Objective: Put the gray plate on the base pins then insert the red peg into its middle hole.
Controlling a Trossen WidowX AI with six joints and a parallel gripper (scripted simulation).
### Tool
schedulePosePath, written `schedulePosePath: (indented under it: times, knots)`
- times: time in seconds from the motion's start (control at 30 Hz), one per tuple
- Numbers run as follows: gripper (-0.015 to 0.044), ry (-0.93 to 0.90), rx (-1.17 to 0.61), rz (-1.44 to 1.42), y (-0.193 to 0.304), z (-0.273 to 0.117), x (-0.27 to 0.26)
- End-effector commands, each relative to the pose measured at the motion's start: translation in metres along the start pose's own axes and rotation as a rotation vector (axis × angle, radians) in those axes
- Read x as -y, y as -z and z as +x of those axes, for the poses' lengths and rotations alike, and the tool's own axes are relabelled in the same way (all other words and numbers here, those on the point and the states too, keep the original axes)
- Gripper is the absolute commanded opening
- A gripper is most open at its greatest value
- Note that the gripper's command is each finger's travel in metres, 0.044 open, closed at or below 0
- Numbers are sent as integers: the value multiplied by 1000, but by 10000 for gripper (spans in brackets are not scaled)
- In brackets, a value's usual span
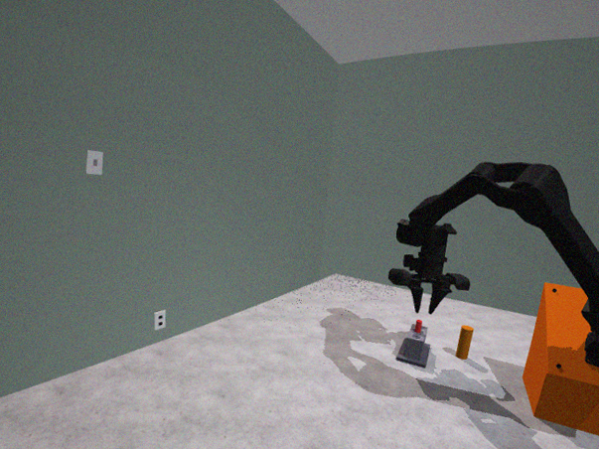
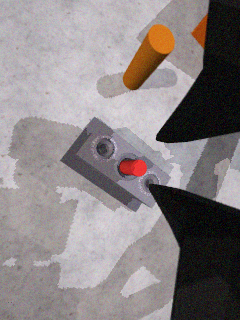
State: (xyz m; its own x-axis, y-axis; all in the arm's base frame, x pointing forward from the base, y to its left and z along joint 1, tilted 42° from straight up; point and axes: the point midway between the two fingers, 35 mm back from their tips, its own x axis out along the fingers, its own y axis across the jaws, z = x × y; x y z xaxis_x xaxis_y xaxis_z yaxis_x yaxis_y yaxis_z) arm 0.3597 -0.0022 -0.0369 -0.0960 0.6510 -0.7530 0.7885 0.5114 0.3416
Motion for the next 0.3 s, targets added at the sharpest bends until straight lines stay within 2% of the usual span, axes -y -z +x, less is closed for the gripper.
schedulePosePath:
  times: [0.0,0.27]
  knots:
    - [150,0,5,-5,0,-4,0]
    - [150,0,6,-5,0,-7,1]
